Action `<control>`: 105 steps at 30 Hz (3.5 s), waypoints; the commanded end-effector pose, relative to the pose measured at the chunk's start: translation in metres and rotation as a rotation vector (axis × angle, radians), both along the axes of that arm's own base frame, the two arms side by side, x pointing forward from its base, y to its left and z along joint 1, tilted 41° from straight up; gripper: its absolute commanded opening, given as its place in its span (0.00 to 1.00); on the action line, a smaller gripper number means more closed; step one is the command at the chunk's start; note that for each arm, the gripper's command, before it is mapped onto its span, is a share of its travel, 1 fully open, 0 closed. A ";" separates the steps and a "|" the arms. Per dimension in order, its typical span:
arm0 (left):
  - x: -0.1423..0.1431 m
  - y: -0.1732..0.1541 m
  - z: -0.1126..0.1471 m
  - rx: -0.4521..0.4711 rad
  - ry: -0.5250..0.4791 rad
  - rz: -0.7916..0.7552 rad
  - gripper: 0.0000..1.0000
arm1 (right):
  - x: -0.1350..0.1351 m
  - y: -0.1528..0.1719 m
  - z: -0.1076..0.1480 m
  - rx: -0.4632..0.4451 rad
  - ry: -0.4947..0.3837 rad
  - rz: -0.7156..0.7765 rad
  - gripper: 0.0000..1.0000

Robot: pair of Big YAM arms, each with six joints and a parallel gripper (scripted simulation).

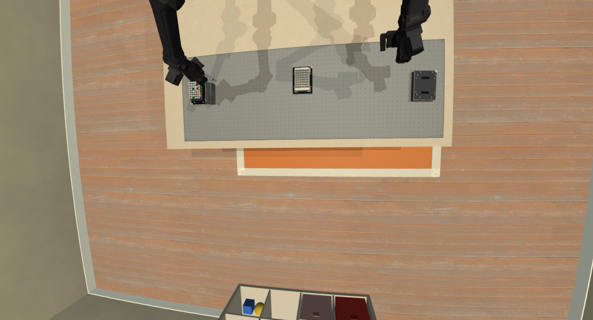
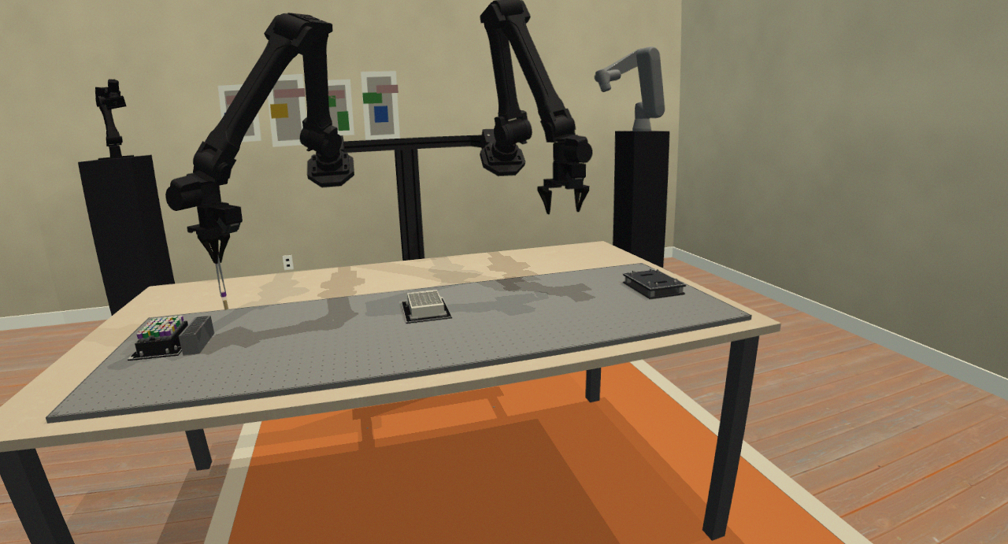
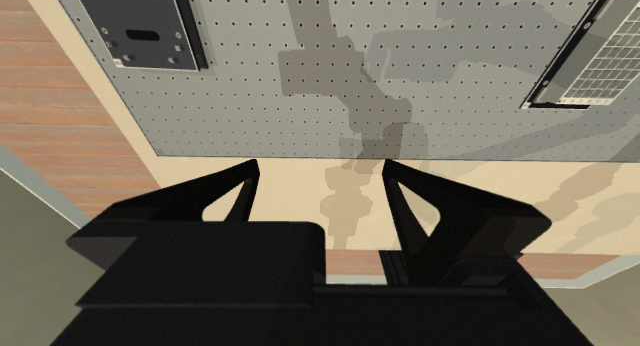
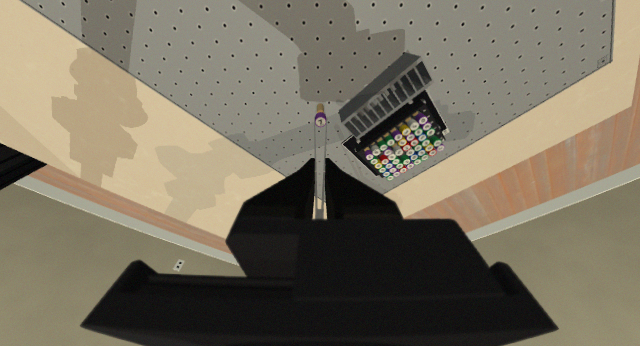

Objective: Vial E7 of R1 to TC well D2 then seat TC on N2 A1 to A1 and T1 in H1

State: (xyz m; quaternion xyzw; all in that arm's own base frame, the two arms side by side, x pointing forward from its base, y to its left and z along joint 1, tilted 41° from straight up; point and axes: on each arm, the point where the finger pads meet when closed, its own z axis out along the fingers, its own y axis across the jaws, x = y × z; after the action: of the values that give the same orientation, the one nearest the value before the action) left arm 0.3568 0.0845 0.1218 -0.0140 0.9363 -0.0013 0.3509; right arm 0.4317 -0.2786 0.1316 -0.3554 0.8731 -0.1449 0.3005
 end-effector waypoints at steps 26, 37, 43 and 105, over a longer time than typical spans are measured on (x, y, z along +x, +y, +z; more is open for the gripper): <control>0.004 0.002 0.007 0.013 -0.016 -0.010 1.00 | 0.003 0.050 0.010 -0.011 -0.027 0.005 0.09; 0.004 0.002 0.007 0.013 -0.016 -0.010 1.00 | 0.002 0.065 0.010 -0.010 -0.028 0.005 0.09; 0.004 0.002 0.007 0.013 -0.016 -0.010 1.00 | 0.001 0.075 0.009 -0.009 -0.028 0.005 0.09; 0.004 0.002 0.007 0.013 -0.016 -0.010 1.00 | -0.004 0.164 0.004 -0.003 -0.030 0.004 0.09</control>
State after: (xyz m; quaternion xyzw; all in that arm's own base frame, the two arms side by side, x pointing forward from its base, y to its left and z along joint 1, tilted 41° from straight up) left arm 0.3568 0.0845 0.1218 -0.0140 0.9363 -0.0013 0.3509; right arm 0.4253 -0.1240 0.1248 -0.3566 0.8729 -0.1455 0.2995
